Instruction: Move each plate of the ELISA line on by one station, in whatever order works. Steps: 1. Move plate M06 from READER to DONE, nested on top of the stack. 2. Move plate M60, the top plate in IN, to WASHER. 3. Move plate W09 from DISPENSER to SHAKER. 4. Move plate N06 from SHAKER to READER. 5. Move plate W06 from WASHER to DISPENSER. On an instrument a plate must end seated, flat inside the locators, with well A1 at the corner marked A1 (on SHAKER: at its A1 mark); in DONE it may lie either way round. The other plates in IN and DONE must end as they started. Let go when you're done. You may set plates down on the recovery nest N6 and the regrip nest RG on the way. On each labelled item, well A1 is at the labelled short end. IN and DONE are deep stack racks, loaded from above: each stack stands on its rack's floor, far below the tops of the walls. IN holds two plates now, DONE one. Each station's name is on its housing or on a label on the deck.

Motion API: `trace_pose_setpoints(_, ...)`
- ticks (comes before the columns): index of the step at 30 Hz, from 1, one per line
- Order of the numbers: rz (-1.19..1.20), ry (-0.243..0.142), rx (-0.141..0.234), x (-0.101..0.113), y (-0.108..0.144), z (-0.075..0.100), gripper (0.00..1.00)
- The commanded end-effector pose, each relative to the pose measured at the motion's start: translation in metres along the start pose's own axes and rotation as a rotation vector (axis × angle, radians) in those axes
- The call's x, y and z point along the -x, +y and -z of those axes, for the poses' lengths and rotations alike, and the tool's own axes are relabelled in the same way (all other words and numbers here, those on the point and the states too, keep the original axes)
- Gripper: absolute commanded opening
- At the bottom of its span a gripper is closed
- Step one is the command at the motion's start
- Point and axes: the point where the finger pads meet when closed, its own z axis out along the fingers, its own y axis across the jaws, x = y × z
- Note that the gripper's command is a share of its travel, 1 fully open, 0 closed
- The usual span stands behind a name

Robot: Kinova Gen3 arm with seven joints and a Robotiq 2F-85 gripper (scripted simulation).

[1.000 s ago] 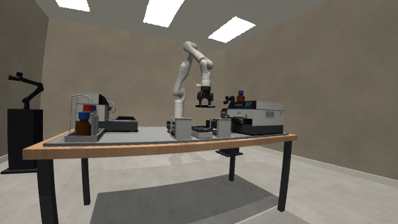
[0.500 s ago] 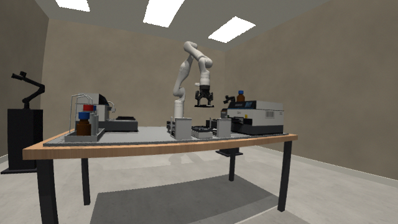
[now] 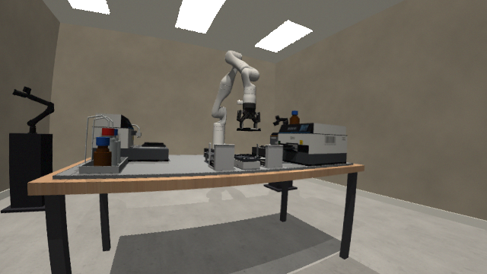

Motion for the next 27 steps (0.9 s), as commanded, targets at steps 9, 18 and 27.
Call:
trace_pose_setpoints(9, -0.078, -0.001, 0.0, 0.026, -0.023, 0.001, 0.94)
trace_pose_setpoints(18, -0.078, -0.001, 0.0, 0.033, -0.03, 0.001, 0.94)
trace_pose_setpoints(27, -0.078, -0.001, 0.0, 0.033, -0.03, 0.001, 0.94)
